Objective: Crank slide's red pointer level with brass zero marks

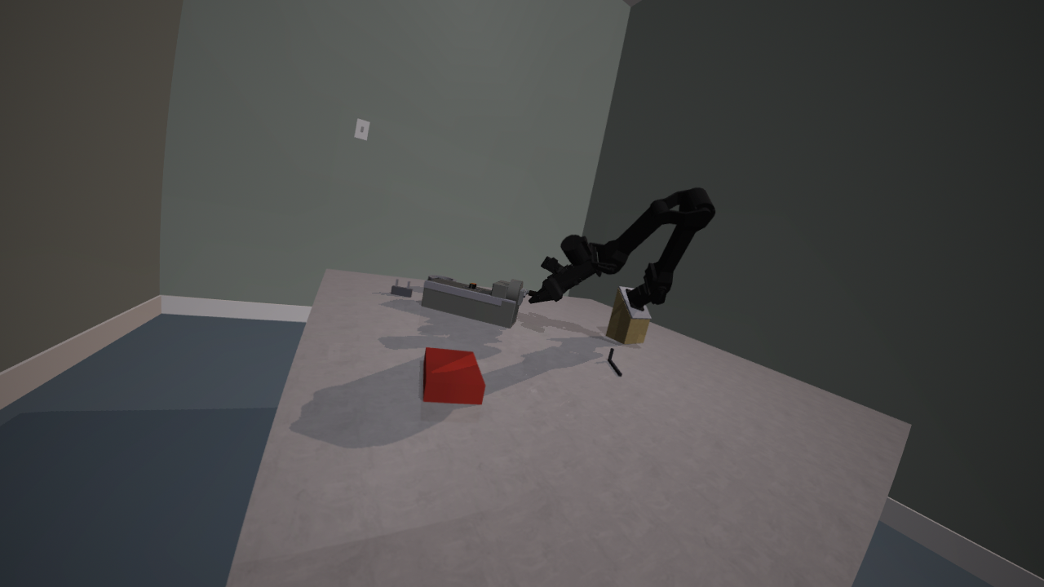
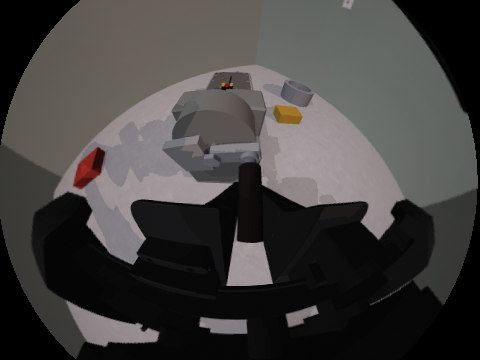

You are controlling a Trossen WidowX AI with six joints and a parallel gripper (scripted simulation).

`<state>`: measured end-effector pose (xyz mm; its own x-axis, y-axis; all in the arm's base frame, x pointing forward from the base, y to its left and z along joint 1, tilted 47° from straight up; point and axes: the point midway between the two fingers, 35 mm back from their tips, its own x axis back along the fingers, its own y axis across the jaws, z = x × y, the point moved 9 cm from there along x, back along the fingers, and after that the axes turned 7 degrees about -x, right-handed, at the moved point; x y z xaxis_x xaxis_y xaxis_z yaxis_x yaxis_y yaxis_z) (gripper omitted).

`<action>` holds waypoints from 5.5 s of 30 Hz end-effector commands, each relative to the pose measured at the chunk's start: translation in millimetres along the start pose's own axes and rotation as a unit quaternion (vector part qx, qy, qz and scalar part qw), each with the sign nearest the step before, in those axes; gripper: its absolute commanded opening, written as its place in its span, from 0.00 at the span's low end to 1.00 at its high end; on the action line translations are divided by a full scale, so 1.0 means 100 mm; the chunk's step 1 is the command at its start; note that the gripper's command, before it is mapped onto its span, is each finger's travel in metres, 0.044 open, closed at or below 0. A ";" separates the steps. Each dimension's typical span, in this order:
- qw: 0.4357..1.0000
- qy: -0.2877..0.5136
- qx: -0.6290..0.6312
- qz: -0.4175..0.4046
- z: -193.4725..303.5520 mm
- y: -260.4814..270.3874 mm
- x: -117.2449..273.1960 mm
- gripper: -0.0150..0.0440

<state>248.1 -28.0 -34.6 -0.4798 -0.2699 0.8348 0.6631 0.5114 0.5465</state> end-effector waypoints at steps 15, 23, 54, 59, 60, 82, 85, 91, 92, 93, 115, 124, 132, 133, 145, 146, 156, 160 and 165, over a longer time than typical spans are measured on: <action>1.000 0.003 -0.002 0.004 0.23 0.10 -0.22 0.25; 1.000 0.003 -0.002 0.004 0.27 0.17 -0.25 0.25; 1.000 0.003 -0.002 0.004 0.28 0.21 -0.25 0.25; 1.000 0.003 -0.002 0.004 0.28 0.21 -0.25 0.25; 1.000 0.003 -0.002 0.004 0.28 0.21 -0.25 0.25; 1.000 0.003 -0.002 0.004 0.28 0.21 -0.25 0.25; 1.000 0.003 -0.002 0.004 0.28 0.21 -0.25 0.25; 1.000 0.003 -0.002 0.004 0.28 0.21 -0.25 0.25; 1.000 0.003 -0.002 0.004 0.28 0.21 -0.25 0.25; 1.000 0.003 -0.002 0.004 0.28 0.21 -0.25 0.25; 1.000 0.003 -0.002 0.004 0.28 0.21 -0.25 0.25; 1.000 0.003 -0.002 0.004 0.28 0.21 -0.25 0.25; 1.000 0.003 -0.002 0.004 0.28 0.21 -0.25 0.25; 1.000 0.003 -0.002 0.004 0.28 0.21 -0.25 0.25; 1.000 0.003 -0.002 0.004 0.28 0.21 -0.25 0.25; 1.000 0.003 -0.002 0.004 0.28 0.21 -0.25 0.25; 1.000 0.003 -0.002 0.004 0.28 0.21 -0.25 0.25; 1.000 0.003 -0.002 0.004 0.28 0.21 -0.25 0.25; 1.000 0.003 -0.002 0.004 0.28 0.21 -0.25 0.25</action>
<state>256.8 11.3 -46.2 -0.4693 -0.2616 0.8434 0.6708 0.5156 0.5332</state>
